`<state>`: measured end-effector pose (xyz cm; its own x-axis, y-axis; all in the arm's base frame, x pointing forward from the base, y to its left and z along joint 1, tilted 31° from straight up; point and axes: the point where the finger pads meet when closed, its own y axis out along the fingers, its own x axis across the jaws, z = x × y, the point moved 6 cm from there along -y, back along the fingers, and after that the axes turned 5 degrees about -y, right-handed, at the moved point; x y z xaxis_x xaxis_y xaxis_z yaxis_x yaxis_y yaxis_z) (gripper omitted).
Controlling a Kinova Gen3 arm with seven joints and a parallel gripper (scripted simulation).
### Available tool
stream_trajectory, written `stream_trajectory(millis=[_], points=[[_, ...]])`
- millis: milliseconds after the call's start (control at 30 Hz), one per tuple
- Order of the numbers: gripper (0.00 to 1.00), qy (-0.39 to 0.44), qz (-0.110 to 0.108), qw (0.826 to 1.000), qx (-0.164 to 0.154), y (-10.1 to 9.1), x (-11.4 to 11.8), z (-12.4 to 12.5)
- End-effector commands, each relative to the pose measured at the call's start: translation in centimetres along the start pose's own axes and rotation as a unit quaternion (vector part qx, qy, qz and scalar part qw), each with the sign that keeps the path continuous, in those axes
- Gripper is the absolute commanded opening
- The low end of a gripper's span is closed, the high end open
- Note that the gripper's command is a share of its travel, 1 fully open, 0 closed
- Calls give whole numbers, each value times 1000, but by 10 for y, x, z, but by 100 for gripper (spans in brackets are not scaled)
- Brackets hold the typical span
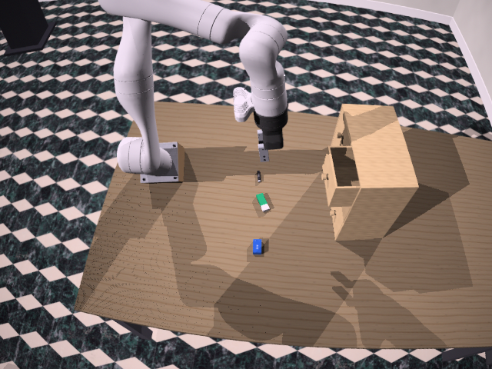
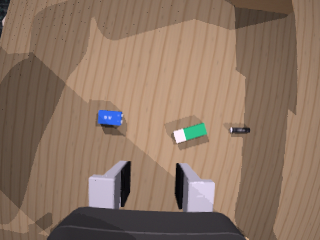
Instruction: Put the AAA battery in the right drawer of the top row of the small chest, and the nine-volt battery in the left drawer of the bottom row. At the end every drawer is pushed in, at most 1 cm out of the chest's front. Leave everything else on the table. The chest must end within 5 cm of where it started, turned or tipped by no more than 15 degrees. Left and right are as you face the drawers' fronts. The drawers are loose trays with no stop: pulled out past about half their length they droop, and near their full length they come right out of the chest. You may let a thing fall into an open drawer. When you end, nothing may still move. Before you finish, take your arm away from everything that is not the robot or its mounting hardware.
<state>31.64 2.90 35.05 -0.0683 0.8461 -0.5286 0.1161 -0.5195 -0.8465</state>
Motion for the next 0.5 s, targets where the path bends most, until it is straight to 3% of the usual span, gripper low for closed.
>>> stream_trajectory(millis=[0, 467], points=[[67, 3, 0, 1000, 7, -2, -3, -2], [67, 3, -3, 999, 39, -11, -3, -2]])
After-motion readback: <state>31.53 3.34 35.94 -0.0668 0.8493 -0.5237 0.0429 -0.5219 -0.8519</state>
